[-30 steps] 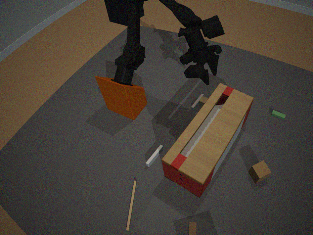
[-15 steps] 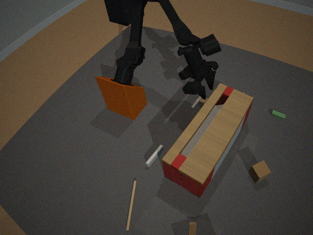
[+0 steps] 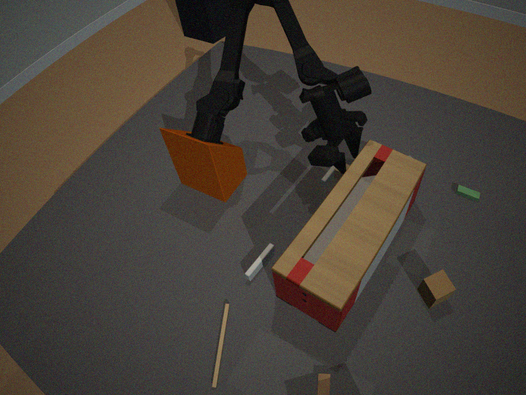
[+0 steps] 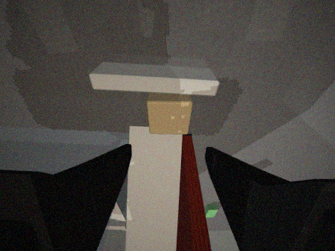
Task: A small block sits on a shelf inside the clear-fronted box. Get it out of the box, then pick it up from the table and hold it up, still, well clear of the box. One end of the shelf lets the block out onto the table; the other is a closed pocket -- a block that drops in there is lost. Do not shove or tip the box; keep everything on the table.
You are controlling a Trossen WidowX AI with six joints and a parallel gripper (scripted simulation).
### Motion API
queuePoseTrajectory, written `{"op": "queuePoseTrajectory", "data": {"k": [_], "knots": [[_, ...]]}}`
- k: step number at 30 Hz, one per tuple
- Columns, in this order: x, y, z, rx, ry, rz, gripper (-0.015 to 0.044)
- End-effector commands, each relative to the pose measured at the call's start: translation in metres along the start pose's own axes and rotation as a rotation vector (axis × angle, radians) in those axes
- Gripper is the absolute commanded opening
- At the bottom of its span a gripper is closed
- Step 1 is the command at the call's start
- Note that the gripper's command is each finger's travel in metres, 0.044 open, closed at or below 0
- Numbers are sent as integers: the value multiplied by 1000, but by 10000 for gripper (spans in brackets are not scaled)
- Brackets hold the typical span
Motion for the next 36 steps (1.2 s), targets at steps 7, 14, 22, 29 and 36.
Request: {"op": "queuePoseTrajectory", "data": {"k": [7,14,22,29,36], "knots": [[-18,0,-9,-8,-6,-4,285],[-28,-1,-14,-8,-6,-3,285],[-35,-1,-18,-9,-6,-2,259],[-35,-1,-18,-9,-6,-2,75],[-26,-1,-12,-7,-6,-3,0]]}}
Point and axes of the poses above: the point midway between the two fingers, 35 mm back from their tips, its own x axis back along the fingers, its own y axis across the jaws, z = x × y, the point moved 4 cm from there along x, back along the fingers, and after that the axes turned 7 degrees about x, right-handed, at the moved point
